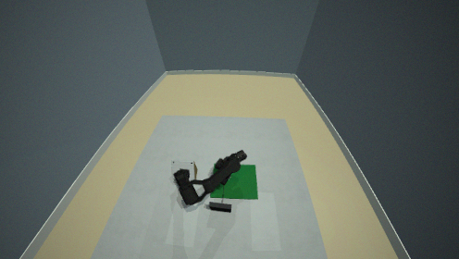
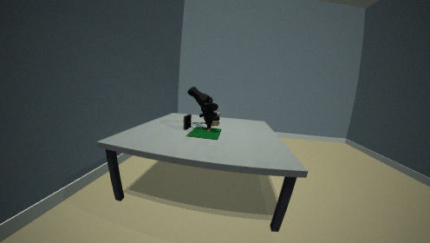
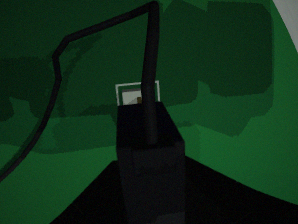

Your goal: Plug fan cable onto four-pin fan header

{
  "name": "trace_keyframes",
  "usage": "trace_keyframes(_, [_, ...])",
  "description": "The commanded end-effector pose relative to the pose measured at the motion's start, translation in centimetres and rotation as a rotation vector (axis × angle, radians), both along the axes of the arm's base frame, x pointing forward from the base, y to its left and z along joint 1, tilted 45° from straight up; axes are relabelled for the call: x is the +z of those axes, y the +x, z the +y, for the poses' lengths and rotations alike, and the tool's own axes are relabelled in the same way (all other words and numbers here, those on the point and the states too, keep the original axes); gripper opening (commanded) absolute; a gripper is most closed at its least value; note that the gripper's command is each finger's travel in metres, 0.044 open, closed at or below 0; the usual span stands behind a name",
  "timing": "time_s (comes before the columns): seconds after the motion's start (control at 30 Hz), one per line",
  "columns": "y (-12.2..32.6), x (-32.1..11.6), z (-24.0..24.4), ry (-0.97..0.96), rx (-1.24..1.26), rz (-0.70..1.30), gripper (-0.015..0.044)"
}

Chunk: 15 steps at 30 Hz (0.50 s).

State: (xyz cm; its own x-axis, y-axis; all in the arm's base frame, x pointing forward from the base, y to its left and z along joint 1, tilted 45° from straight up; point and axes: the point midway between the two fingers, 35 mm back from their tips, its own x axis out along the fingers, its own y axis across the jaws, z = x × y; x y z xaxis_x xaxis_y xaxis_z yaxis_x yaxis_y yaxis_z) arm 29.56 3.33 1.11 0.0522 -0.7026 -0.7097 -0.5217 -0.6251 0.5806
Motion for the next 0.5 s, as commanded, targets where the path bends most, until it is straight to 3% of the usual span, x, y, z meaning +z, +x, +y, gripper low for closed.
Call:
trace_keyframes(0.0, [0.07, -0.03, 0.03, -0.002, 0.004, -0.002, 0.0])
trace_keyframes(0.47, [0.09, -0.17, -0.07, -0.001, 0.001, -0.005, 0.0])
